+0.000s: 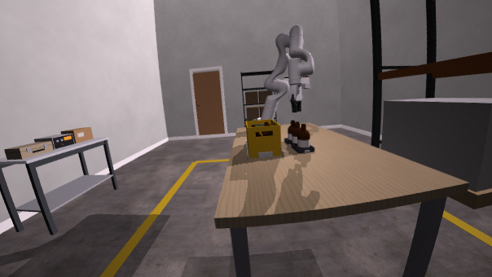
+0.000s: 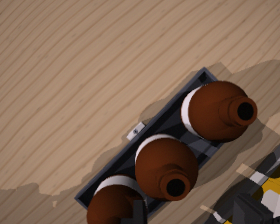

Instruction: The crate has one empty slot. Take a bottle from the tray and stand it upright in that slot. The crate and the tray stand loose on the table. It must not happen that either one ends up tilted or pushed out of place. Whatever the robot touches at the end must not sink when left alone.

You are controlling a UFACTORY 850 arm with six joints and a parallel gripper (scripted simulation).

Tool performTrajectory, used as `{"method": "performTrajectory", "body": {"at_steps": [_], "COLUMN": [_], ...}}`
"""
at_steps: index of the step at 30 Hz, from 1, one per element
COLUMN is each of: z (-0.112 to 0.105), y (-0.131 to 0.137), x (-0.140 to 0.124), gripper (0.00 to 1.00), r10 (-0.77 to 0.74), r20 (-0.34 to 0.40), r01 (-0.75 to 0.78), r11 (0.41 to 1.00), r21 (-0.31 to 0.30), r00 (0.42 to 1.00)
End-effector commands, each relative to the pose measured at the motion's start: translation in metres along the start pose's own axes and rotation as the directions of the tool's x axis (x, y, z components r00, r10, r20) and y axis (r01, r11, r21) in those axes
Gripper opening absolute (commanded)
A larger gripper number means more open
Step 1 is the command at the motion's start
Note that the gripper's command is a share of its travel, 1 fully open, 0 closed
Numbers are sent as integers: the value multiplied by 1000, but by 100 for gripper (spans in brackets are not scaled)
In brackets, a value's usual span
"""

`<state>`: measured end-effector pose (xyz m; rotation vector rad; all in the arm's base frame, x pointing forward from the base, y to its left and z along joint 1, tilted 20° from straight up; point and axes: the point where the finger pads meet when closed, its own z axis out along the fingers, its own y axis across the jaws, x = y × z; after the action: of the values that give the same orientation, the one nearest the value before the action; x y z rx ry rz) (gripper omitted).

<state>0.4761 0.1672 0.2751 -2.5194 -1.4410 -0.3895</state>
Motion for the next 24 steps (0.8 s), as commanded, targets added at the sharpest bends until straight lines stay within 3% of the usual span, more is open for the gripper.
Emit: {"method": "performTrajectory", "body": {"at_steps": [1,24], "z": [-1,3], "y": [0,0], "x": [1,1], "gripper": [65,65], "r10": [-1,-1], "r20": [-1,-1], "r01": [1,1], "r11": [1000,1000], "r21": [-1,-1], "r00": [1000,1000]}}
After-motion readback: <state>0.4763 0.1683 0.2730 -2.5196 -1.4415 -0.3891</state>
